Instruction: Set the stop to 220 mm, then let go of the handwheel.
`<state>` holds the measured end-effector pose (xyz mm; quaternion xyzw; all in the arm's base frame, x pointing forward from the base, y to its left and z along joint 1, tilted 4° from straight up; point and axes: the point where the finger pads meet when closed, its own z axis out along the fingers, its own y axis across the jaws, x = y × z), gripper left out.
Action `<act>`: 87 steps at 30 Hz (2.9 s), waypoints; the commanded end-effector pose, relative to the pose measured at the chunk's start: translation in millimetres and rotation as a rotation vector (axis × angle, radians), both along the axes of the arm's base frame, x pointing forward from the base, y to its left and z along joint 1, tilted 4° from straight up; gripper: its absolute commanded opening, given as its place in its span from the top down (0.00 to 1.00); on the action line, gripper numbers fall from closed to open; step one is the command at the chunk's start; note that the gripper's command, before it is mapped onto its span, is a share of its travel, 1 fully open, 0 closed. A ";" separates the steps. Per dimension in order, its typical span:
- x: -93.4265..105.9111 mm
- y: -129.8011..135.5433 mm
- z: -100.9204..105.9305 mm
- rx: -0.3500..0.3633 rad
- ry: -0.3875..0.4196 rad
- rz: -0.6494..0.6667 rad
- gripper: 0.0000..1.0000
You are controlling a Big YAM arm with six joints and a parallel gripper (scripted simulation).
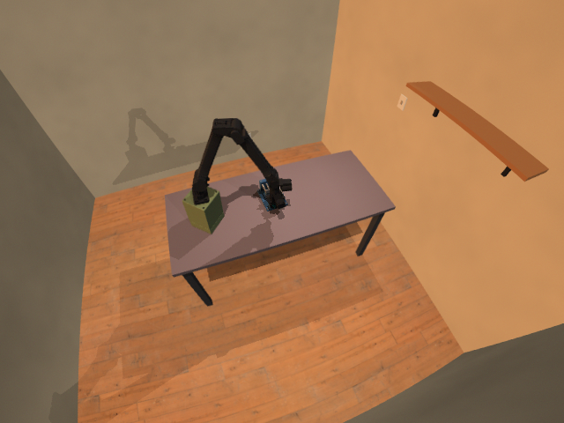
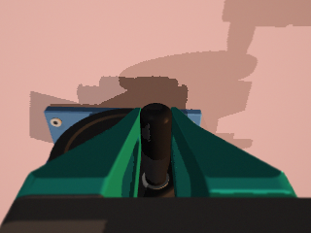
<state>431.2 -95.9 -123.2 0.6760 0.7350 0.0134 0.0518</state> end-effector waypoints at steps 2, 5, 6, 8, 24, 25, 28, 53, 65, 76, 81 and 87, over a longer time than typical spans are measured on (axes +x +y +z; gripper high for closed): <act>-24.4 -7.8 -13.1 -0.001 0.055 -0.004 0.94; -24.5 -7.8 -13.1 -0.001 0.056 -0.004 0.94; -24.5 -7.8 -13.1 -0.001 0.056 -0.004 0.94; -22.9 -8.2 -13.7 -0.003 0.048 -0.004 0.94; -25.0 -9.1 -24.7 -0.003 0.046 -0.004 0.94; -24.1 -9.3 -25.1 -0.004 0.042 -0.004 0.94; -22.6 -9.8 -27.9 -0.005 0.037 -0.004 0.94; -9.7 -12.0 -53.4 -0.008 0.027 -0.006 0.94; 9.7 -5.5 -57.0 -0.005 0.031 -0.009 0.94; 15.9 -8.6 -60.3 -0.005 0.031 -0.015 0.94; 27.2 -1.6 -62.9 -0.005 0.030 -0.003 0.94; 37.0 -5.8 -65.0 -0.005 0.020 -0.014 0.94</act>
